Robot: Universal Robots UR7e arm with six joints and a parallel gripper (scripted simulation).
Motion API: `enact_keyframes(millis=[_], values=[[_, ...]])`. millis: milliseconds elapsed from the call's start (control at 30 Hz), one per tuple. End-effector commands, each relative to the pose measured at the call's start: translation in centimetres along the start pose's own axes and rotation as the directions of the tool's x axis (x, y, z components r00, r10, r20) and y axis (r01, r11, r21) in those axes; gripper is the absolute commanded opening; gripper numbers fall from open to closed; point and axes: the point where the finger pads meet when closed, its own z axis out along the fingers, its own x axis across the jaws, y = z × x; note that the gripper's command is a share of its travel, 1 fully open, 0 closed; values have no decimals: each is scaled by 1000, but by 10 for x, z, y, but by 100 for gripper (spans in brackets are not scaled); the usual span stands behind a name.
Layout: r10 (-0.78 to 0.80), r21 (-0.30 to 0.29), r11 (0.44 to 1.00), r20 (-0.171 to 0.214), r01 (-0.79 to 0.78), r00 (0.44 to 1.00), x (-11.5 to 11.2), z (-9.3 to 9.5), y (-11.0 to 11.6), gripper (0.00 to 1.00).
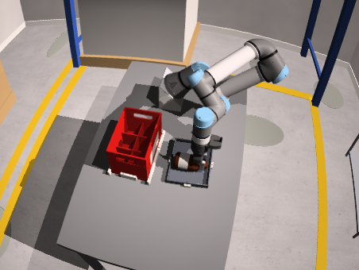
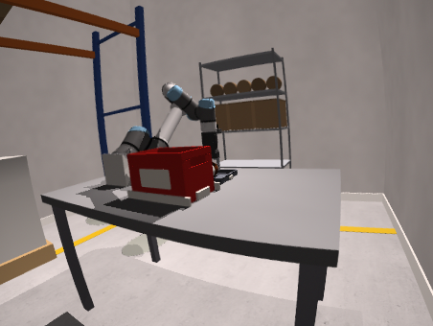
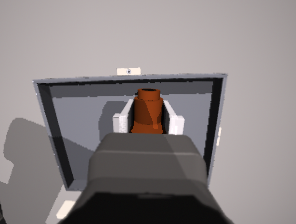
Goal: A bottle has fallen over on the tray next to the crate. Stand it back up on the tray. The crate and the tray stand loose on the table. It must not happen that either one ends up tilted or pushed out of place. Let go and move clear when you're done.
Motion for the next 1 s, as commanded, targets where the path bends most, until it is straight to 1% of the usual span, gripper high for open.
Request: enact_keyframes(millis=[0, 633, 967], values=[[-1, 0, 1000, -2, 1, 1000, 1, -2, 0, 0], [-2, -2, 1000, -4, 2, 1000, 2, -11, 0, 0], [-2, -2, 1000, -4, 2, 1000, 2, -20, 0, 0]])
